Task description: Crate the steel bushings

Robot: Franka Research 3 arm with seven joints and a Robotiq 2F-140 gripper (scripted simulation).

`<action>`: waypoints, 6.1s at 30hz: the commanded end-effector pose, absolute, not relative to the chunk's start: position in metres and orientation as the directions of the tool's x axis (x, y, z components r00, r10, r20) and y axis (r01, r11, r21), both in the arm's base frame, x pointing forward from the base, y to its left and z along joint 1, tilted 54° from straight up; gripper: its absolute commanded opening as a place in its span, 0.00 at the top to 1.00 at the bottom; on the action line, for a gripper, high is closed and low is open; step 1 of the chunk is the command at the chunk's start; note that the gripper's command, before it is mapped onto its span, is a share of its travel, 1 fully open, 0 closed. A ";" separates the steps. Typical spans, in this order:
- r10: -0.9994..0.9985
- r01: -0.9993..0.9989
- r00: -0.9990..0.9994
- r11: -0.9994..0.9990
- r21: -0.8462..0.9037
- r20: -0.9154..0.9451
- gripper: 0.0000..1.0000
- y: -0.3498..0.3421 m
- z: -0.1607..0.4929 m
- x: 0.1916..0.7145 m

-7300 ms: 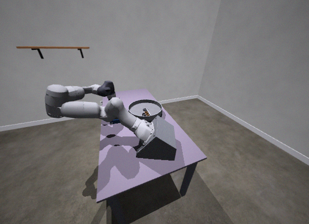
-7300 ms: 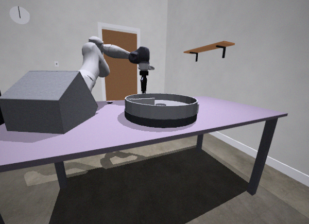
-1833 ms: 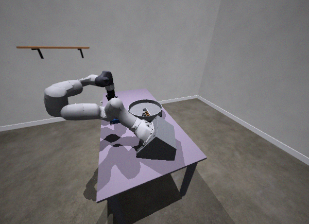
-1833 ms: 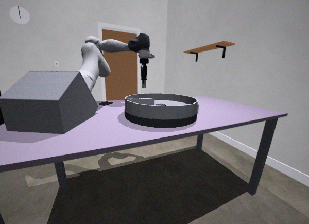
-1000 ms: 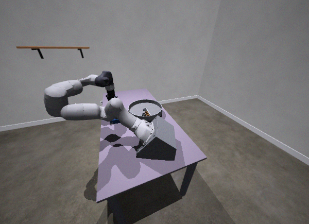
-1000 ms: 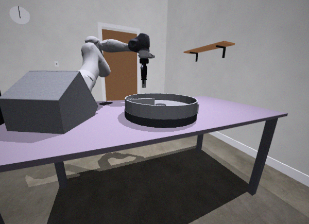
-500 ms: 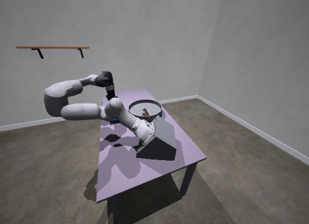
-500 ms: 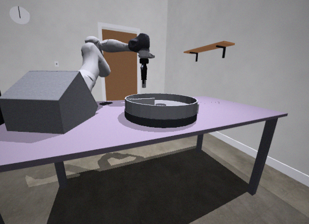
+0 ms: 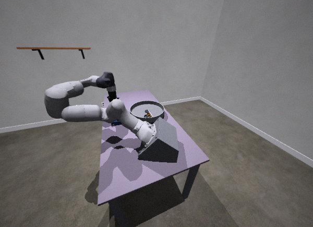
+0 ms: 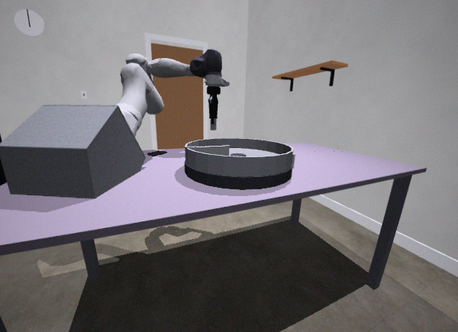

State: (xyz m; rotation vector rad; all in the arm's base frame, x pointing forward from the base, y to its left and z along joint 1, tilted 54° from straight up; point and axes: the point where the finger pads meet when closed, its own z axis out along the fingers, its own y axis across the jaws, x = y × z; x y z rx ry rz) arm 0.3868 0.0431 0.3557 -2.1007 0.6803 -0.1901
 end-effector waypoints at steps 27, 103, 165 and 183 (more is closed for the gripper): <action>-0.536 -0.402 0.836 -0.450 -0.797 -0.119 0.90 0.042 0.356 0.386; -0.535 -0.401 0.836 -0.449 -0.798 -0.119 0.90 -0.121 0.101 0.294; -0.536 -0.402 0.836 -0.450 -0.797 -0.119 0.90 -0.127 0.093 0.293; -0.536 -0.402 0.836 -0.450 -0.797 -0.119 0.90 -0.127 0.093 0.293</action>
